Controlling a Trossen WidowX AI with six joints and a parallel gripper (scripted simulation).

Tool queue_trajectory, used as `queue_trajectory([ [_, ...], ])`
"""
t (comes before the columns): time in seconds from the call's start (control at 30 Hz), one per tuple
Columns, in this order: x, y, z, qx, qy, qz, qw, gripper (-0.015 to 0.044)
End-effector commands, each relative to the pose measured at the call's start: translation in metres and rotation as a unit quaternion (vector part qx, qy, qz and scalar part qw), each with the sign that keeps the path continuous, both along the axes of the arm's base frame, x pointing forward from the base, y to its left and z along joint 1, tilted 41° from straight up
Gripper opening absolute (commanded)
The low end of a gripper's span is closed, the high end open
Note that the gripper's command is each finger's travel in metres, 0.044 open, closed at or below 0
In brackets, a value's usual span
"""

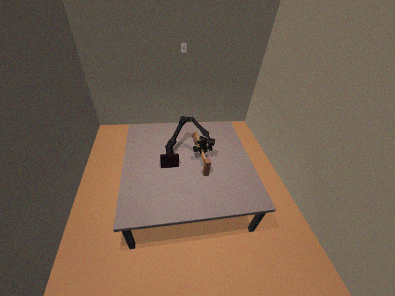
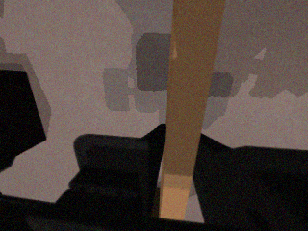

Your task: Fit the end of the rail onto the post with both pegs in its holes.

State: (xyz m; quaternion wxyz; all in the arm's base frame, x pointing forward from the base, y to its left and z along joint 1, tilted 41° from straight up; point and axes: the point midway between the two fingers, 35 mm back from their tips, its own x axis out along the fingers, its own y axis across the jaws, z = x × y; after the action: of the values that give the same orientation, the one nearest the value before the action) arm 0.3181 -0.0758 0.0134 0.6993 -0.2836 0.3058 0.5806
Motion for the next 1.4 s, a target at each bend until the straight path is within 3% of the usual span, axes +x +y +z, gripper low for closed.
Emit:
queue_trajectory([
  [0.0,0.0019,-0.0021,0.001,-0.001,-0.004,-0.003,1.0,0.0],
  [1.37,-0.0008,0.0003,-0.0024,-0.001,-0.004,-0.003,1.0,0.0],
])
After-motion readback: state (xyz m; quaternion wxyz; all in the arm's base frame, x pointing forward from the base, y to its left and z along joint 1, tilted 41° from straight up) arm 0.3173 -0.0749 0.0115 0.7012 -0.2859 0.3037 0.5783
